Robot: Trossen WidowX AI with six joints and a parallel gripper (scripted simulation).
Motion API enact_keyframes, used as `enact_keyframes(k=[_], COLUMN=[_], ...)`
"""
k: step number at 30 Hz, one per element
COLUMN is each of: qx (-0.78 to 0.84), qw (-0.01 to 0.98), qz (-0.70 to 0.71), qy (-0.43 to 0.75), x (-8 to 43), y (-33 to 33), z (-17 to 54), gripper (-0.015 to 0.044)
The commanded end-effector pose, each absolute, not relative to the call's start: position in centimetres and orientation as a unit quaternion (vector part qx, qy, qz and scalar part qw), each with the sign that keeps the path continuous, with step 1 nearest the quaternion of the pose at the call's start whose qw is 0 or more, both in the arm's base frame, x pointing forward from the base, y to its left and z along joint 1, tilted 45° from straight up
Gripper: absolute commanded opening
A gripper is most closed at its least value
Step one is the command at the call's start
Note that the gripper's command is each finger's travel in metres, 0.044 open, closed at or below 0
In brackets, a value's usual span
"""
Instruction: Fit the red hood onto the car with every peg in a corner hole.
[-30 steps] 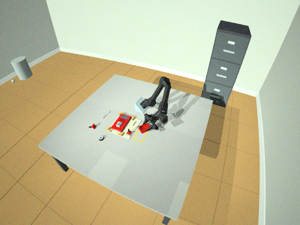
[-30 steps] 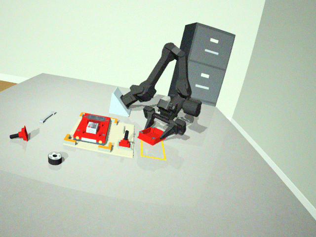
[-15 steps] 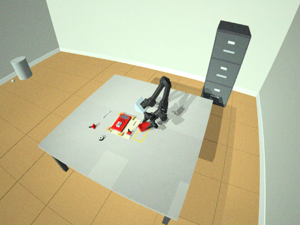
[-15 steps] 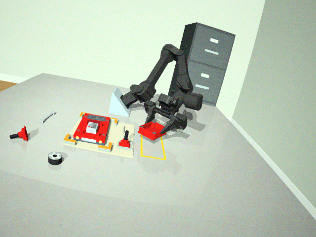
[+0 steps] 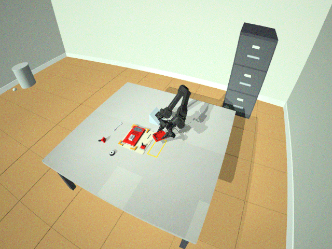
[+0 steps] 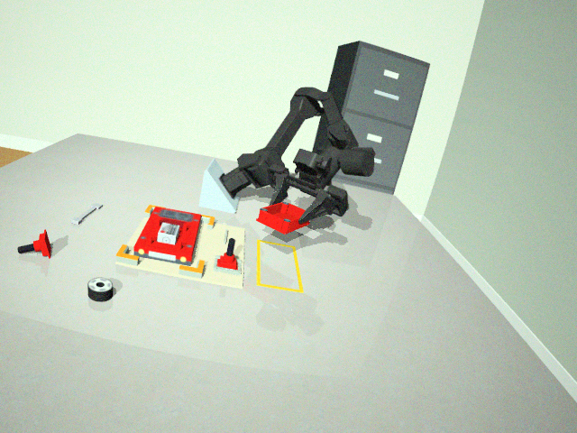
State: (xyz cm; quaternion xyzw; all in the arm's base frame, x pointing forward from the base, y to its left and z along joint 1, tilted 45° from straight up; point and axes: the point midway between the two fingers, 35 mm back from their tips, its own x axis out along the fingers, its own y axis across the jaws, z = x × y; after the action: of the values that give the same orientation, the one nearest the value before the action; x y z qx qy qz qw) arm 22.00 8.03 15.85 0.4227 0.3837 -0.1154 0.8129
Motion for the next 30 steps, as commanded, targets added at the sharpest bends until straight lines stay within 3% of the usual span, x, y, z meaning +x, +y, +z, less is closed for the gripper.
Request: enact_keyframes(k=[1,30], qx=[0.422,0.126], qw=[0.814,0.909], qz=[-0.111,0.023], qy=[0.382,0.397], x=[21.97,21.98], y=[7.9,7.95], z=[16.32,15.98], gripper=[0.0,0.0])
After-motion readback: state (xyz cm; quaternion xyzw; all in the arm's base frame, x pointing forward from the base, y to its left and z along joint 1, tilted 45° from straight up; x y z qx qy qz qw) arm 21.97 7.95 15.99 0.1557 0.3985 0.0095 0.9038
